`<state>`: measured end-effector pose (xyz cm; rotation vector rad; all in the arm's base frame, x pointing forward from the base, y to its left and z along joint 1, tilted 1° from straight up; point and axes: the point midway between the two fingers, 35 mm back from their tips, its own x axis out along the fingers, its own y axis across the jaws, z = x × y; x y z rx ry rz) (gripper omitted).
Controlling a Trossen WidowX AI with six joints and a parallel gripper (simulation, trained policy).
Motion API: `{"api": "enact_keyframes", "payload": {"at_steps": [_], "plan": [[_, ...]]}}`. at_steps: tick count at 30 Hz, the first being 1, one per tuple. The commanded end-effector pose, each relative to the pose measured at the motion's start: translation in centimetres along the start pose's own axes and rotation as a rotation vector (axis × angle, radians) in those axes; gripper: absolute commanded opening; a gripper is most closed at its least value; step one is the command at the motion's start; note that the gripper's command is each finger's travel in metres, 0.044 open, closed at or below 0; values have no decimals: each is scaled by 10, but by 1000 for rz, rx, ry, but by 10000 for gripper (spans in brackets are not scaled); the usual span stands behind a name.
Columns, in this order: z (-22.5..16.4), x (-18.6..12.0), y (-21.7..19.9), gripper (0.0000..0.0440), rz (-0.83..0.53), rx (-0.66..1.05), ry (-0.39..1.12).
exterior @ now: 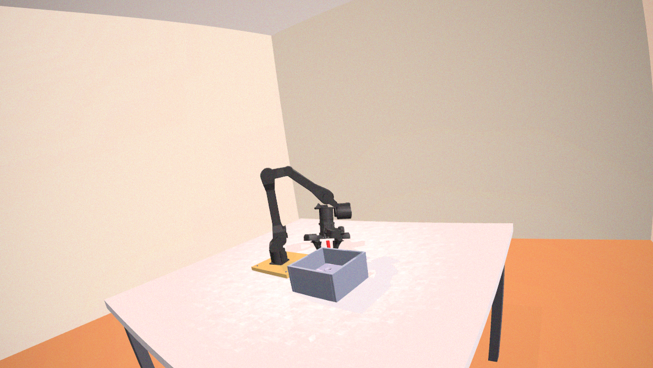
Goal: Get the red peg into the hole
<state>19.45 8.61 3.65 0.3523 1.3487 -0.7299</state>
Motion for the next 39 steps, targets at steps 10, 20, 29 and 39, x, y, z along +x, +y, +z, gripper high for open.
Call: {"api": "enact_keyframes", "payload": {"at_steps": [10, 20, 29, 39], "plan": [[2, 8, -10, 5, -75, 14, 15], [39, -36, -27, 0, -86, 31, -95], [76, -68, -44, 0, -81, 136, -169], [120, -75, -60, 0, -75, 278, -217]]}}
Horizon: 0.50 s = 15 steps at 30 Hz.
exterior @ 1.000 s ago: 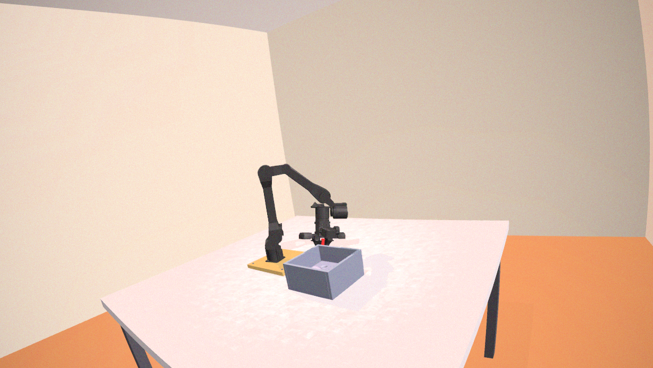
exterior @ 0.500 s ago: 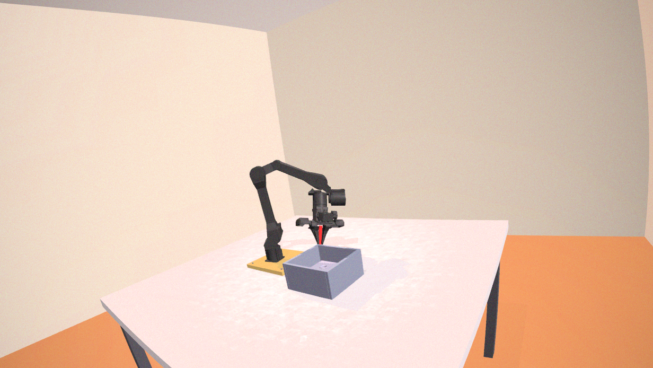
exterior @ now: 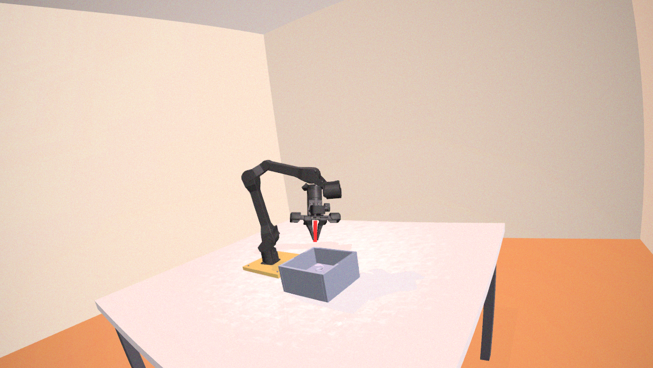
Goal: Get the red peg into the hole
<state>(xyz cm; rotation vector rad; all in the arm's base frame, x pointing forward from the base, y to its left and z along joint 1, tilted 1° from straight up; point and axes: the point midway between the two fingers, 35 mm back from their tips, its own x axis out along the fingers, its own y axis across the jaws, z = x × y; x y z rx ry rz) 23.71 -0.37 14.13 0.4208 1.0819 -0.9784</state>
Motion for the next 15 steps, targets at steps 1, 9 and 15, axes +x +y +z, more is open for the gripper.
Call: {"api": "enact_keyframes", "payload": {"at_steps": [1, 9, 15], "plan": [[14, 3, -2, 0, -2, 34, -14], [46, 19, -6, 0, -10, 110, -29], [67, 36, -8, 0, -11, 138, -32]]}}
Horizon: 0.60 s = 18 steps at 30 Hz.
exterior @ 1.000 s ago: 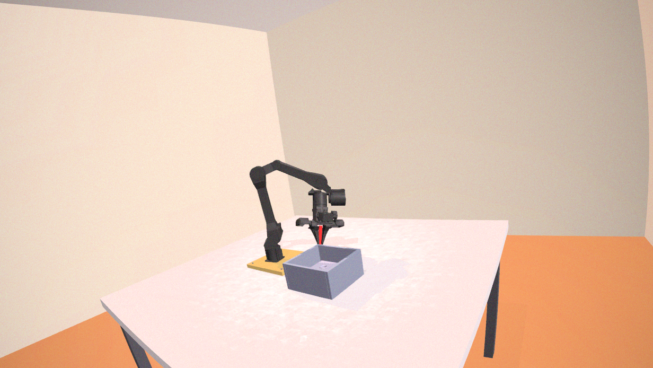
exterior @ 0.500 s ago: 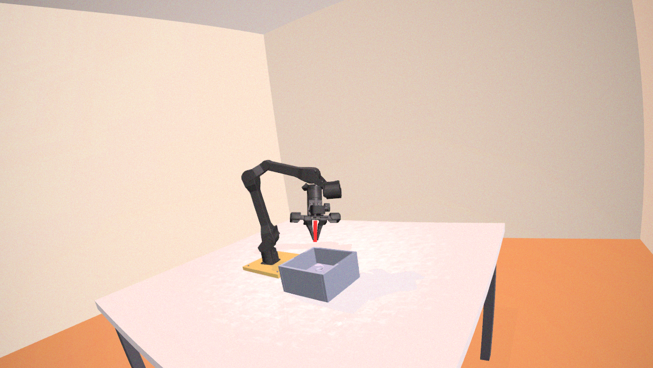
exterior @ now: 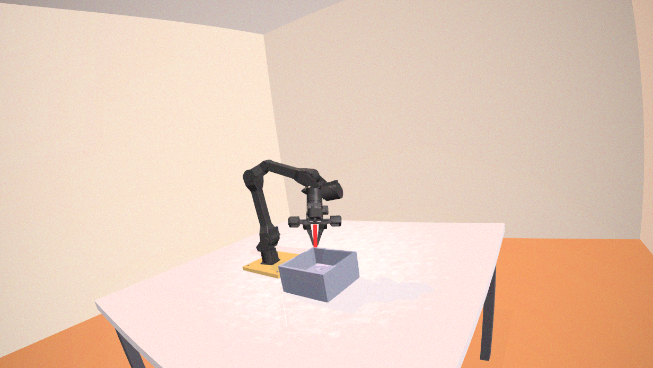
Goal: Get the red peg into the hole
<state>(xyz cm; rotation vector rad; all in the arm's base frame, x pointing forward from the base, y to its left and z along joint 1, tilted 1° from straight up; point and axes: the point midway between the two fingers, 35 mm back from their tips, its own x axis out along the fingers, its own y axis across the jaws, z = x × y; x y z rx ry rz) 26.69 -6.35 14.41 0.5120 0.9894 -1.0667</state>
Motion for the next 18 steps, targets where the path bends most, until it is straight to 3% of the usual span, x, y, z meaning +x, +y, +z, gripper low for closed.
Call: {"api": "enact_keyframes", "payload": {"at_steps": [1, 18], "plan": [[10, 10, 1, 0, -4, 2, 1], [44, 61, 5, 0, 39, -65, 52]]}}
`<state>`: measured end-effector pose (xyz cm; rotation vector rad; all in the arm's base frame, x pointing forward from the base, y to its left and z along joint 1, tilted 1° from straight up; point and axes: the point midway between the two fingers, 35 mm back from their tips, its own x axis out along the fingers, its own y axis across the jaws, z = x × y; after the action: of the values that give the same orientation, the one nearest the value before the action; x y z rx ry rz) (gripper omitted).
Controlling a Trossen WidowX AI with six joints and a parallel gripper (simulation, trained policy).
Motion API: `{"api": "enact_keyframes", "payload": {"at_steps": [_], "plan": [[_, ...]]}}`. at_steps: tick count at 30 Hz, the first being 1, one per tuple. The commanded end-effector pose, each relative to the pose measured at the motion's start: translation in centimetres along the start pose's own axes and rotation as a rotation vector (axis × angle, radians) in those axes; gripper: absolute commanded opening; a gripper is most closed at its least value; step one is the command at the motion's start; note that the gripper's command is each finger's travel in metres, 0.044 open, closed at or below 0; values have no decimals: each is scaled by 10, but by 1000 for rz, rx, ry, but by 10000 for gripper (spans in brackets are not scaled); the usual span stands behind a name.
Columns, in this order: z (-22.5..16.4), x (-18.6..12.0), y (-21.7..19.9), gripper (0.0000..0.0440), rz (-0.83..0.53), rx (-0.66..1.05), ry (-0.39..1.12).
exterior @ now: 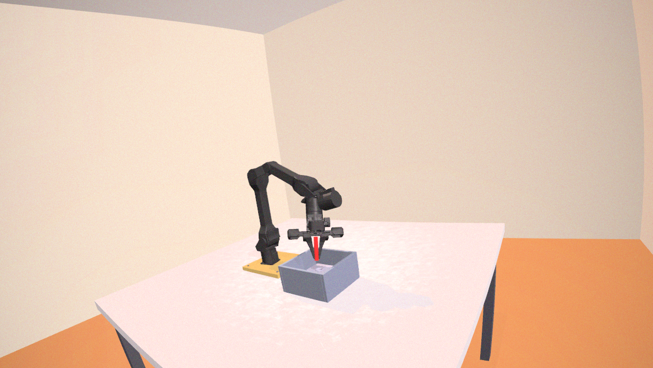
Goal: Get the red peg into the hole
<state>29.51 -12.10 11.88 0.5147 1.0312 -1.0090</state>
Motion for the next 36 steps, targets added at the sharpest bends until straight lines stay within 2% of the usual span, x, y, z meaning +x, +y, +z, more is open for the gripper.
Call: {"api": "enact_keyframes", "payload": {"at_steps": [1, 8, 10, 16, 36], "plan": [[2, 10, 1, 0, 11, -32, 18], [0, 28, 5, 0, 39, -103, 55], [-1, 33, 5, 13, 45, -125, 69], [-4, 45, 6, 144, 57, -163, 109], [38, 22, 39, 192, 108, -231, 185]]}}
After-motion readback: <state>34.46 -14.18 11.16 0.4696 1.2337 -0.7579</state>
